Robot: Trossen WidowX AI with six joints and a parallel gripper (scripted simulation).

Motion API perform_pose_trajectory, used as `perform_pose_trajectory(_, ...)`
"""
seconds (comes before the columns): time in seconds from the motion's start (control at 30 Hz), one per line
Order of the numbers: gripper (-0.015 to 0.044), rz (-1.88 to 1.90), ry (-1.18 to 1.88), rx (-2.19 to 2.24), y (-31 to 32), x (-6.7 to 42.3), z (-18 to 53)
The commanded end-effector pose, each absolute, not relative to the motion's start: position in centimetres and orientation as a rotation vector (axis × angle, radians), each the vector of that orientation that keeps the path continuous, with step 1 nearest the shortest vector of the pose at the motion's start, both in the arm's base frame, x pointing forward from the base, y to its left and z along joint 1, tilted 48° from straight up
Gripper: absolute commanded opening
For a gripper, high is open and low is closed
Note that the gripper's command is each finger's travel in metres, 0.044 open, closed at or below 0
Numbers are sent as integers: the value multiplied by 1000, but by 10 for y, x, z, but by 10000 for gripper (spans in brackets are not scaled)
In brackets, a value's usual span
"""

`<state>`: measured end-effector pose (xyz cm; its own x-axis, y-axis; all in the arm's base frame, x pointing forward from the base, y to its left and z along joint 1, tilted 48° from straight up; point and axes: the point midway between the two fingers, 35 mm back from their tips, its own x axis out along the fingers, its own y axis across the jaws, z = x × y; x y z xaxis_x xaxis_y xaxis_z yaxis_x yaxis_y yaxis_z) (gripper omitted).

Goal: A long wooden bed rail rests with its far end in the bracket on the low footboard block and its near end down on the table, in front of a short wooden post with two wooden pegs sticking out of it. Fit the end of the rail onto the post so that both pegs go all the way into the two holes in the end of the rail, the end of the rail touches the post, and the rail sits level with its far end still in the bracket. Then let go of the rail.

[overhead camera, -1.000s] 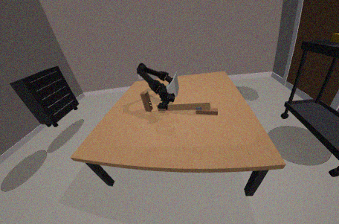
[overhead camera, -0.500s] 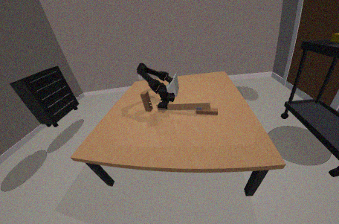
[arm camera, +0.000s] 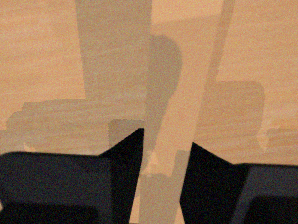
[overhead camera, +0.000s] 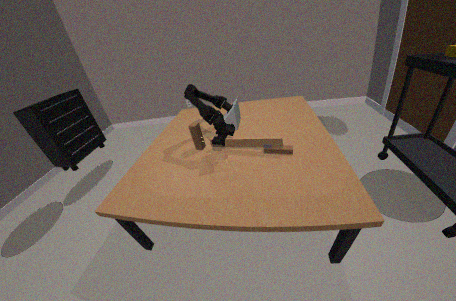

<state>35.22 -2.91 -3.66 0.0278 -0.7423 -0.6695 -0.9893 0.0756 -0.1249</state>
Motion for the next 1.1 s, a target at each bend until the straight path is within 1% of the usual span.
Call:
perform_pose_trajectory(0.0, 0, 542, 1746, -1720, -22, 355, -33)
perform_pose_trajectory(1.07, 0, 542, 1746, -1720, -11, 354, -23)
